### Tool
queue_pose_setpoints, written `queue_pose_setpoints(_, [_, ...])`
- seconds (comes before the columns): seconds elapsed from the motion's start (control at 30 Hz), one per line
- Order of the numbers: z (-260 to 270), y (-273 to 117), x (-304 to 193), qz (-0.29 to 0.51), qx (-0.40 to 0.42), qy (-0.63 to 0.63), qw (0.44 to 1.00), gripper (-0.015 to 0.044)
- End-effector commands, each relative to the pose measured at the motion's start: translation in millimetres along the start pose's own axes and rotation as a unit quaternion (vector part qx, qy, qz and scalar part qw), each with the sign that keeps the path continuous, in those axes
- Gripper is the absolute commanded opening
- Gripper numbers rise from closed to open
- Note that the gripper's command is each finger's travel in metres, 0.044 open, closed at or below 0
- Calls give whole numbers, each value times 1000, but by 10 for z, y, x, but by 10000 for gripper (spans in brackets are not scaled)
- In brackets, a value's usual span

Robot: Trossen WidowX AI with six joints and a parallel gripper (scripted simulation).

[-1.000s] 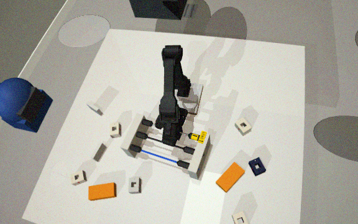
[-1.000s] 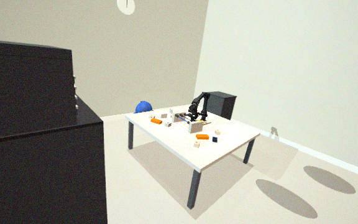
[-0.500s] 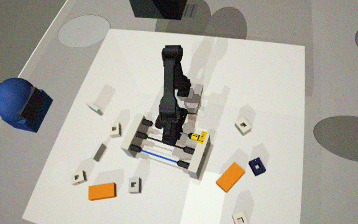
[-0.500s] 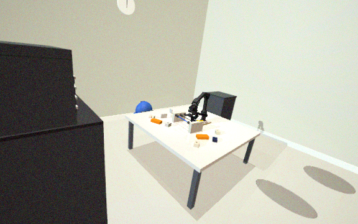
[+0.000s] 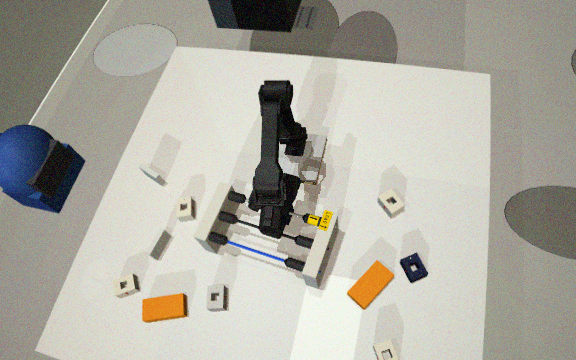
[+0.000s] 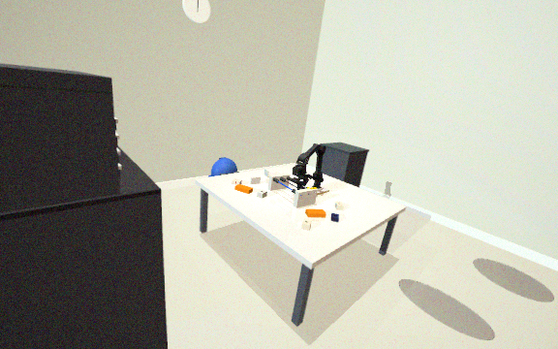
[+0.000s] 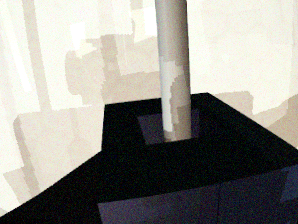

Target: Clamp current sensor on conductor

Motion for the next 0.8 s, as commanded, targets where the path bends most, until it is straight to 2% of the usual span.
queue_pose_setpoints(0.0, [23, -12, 2, 1, 1, 0, 1000, 0])
queue_pose_setpoints(0.67, [47, 36, 1, 1, 0, 0, 1000, 0])
queue_pose_setpoints(0.77, [34, 0, 2, 0, -2, 1, 1000, 79])
Point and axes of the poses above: the point midway between the two fingers, 35 mm back from their tips, its own y axis out along the fingers, its own z axis across the jaws, x = y × z, the point moved 9 cm from there along -y, back along the fingers, and after that the axes turned 2 degrees about y, right-handed, at the moved point
